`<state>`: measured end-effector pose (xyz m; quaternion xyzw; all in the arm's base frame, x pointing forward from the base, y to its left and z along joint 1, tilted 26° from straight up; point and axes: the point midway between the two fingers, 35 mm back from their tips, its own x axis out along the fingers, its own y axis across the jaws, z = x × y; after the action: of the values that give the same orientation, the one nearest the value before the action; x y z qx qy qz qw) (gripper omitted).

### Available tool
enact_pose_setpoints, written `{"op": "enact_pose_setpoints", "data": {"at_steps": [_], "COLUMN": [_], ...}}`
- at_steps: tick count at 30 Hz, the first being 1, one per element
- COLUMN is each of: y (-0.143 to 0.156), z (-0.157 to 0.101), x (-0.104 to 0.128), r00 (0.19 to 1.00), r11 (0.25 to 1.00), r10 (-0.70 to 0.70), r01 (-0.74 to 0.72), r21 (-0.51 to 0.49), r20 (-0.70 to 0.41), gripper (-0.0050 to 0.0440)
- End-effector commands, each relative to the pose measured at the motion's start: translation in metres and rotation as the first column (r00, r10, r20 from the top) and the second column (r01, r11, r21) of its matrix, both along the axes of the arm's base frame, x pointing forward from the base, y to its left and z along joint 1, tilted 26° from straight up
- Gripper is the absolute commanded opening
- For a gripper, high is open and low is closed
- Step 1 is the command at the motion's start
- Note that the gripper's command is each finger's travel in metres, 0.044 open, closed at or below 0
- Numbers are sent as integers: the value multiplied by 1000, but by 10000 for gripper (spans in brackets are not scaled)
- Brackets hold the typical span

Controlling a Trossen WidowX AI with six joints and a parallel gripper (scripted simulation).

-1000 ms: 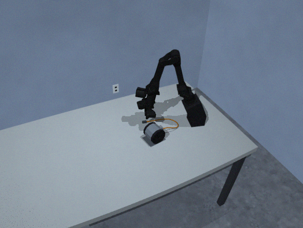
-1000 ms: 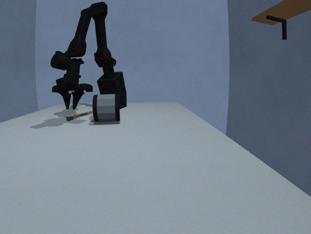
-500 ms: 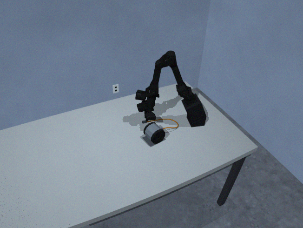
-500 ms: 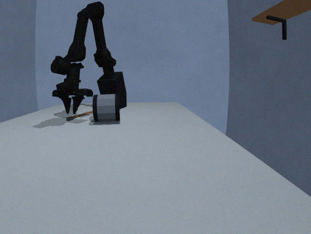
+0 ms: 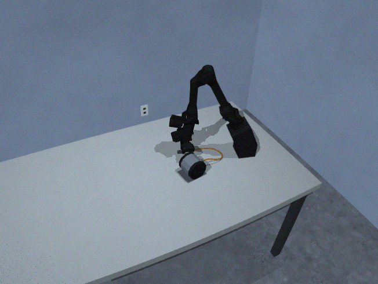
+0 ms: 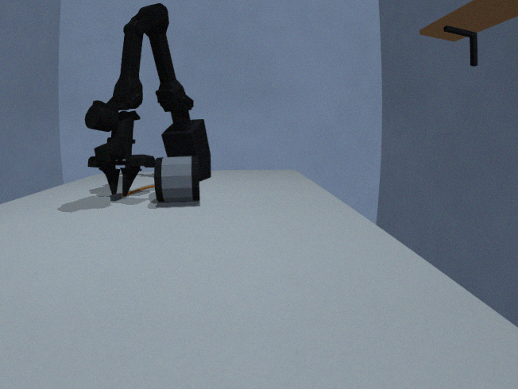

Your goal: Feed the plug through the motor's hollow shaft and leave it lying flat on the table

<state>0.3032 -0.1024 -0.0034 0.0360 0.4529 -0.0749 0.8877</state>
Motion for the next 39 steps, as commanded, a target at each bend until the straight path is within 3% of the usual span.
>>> {"op": "enact_pose_setpoints", "data": {"at_steps": [1,17,19,36,39], "y": [0,0,0,3,12], "z": [0,0,2,43,42], "x": [0,0,-1,-21,-12], "r00": [1000,1000,1000,1000,1000], "r11": [1000,1000,1000,1000,1000], "r10": [0,0,0,-4,-7], "r01": [0,0,0,4,7], "r21": [0,0,0,-2,24], "r20": [0,0,0,-3,18], "gripper": [129,36,0,0,0]}}
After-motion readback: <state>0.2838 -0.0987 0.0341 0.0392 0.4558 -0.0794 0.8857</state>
